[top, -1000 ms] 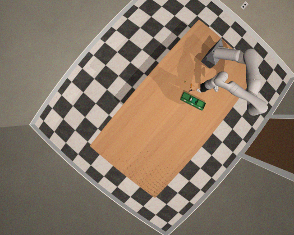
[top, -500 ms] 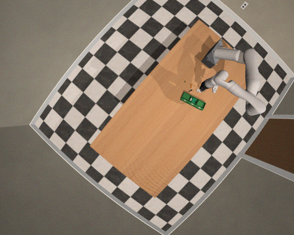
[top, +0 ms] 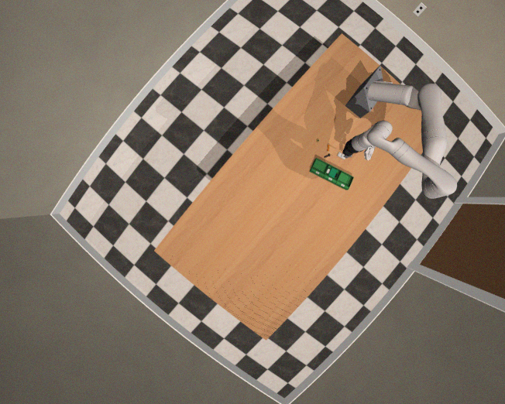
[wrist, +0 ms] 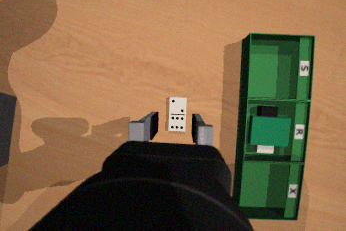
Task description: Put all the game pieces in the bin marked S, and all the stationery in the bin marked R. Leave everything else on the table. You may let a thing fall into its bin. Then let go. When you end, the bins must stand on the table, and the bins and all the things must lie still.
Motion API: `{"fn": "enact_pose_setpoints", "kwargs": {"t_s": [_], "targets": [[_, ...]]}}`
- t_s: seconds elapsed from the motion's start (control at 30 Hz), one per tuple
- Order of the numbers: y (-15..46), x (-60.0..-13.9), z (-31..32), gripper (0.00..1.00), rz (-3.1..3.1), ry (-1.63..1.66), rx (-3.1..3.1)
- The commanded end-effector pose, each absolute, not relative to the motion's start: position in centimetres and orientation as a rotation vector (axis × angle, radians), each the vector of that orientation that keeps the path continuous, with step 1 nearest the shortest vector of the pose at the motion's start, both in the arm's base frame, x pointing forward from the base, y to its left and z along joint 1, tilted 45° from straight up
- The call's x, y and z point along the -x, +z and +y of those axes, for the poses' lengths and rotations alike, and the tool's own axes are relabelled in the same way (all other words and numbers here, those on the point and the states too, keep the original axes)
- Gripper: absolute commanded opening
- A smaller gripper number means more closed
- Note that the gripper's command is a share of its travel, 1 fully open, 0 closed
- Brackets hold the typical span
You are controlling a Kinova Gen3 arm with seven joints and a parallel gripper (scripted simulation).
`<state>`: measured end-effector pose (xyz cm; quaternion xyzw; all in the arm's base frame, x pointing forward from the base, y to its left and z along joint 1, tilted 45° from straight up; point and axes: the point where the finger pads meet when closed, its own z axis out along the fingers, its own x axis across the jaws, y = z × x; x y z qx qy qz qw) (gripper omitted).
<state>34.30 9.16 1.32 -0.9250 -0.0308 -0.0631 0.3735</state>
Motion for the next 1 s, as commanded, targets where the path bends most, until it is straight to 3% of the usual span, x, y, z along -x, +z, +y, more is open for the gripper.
{"fn": "enact_pose_setpoints", "kwargs": {"t_s": [0.0, 0.97], "targets": [[1.4, -34.3, 9.1, 0.79, -0.078, -0.163, 2.37], [-2.6, -34.5, 12.9, 0.79, -0.078, -0.163, 2.37]]}}
